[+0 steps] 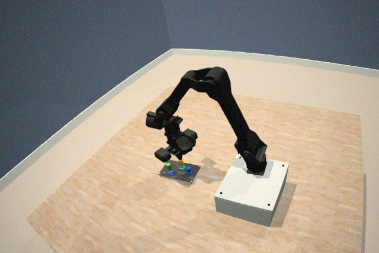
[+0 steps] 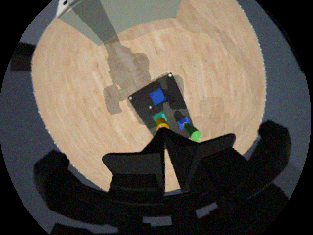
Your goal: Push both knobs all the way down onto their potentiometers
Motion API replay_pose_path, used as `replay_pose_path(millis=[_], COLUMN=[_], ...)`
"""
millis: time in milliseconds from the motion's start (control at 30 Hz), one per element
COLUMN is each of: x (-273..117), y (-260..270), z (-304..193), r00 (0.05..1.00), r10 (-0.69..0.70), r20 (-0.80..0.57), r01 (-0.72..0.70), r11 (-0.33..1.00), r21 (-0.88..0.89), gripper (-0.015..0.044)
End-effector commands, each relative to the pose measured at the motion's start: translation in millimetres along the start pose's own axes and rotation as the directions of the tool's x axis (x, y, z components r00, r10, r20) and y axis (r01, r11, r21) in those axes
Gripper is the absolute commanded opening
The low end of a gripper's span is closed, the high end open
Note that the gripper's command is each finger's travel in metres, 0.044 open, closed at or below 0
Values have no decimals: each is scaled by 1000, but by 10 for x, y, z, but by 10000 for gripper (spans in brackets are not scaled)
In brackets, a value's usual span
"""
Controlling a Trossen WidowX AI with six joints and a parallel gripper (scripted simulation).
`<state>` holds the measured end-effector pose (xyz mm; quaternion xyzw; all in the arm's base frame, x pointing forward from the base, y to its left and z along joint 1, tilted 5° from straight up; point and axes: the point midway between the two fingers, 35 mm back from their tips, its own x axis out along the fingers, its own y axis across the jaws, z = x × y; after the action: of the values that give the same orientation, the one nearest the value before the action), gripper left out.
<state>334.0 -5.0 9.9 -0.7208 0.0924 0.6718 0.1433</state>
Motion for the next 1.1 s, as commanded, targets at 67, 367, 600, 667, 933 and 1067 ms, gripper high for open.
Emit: replay_pose_path(millis=[67, 367, 600, 667, 933, 1067], x=[22, 42, 42, 45, 62, 62], y=[-7, -7, -7, -7, -7, -7], z=[10, 10, 10, 10, 10, 10], r00=[1000, 1000, 1000, 1000, 1000, 1000], r10=[-5, -5, -5, -5, -5, -5], r20=[3, 3, 3, 3, 3, 3], r01=[5, 5, 5, 5, 5, 5], r11=[1000, 1000, 1000, 1000, 1000, 1000], r21=[2, 2, 2, 2, 2, 2], gripper=[0, 0, 0, 0, 0, 0])
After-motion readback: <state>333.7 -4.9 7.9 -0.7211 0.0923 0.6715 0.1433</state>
